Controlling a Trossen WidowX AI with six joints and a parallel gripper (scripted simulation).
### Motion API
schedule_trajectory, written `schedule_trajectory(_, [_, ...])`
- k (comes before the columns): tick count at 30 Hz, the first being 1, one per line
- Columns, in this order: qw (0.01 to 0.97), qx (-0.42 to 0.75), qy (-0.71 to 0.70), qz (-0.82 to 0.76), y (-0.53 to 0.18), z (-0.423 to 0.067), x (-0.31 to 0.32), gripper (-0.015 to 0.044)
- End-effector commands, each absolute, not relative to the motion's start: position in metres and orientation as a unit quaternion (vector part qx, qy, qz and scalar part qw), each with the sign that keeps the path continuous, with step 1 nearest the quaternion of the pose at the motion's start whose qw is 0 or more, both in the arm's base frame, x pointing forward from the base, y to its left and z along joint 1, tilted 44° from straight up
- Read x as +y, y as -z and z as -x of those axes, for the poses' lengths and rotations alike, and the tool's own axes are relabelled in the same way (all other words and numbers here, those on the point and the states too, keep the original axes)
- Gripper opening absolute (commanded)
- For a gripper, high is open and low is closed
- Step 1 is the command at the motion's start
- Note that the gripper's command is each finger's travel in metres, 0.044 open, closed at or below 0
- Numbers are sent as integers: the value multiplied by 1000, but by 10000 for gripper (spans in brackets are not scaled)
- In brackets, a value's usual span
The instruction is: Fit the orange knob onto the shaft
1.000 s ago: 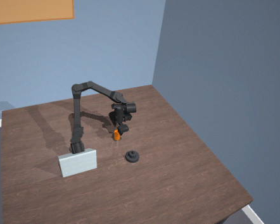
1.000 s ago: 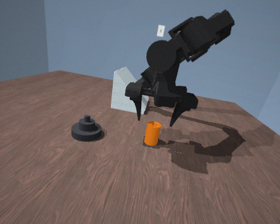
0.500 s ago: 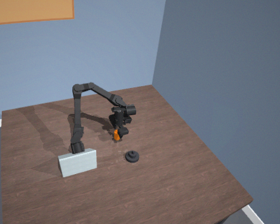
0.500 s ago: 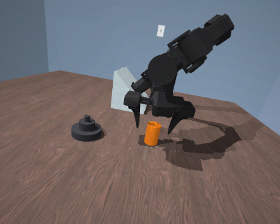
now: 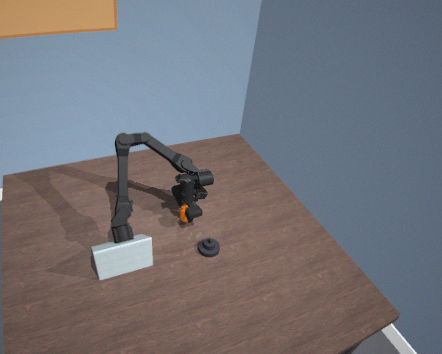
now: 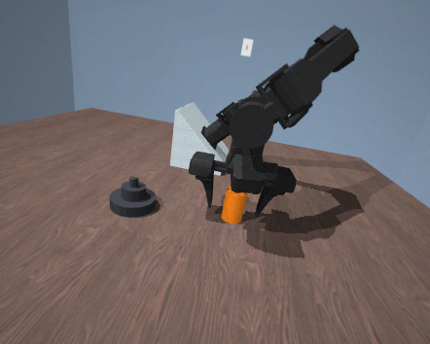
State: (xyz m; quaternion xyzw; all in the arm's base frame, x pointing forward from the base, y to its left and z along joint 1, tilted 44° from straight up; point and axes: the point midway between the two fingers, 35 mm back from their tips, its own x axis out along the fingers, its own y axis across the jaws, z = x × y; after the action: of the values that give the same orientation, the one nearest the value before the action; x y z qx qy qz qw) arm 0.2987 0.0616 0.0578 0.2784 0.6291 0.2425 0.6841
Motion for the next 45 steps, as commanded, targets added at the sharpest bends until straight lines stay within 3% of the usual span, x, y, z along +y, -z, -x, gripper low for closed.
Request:
schedule_trajectory(1, [680,631,-242,-283,-52,-297,67,440])
schedule_trajectory(3, [680,631,-243,-283,-51,-297,68,440])
schedule_trajectory(13, [680,631,-243,-283,-51,-297,68,177])
schedule_trajectory(20, [680,631,-243,-283,-51,-297,68,131])
schedule_trajectory(25, [680,632,-240,-282,-56,-298,63,0])
schedule_trajectory(45, [678,638,-235,-279,-135,-289,-17,0])
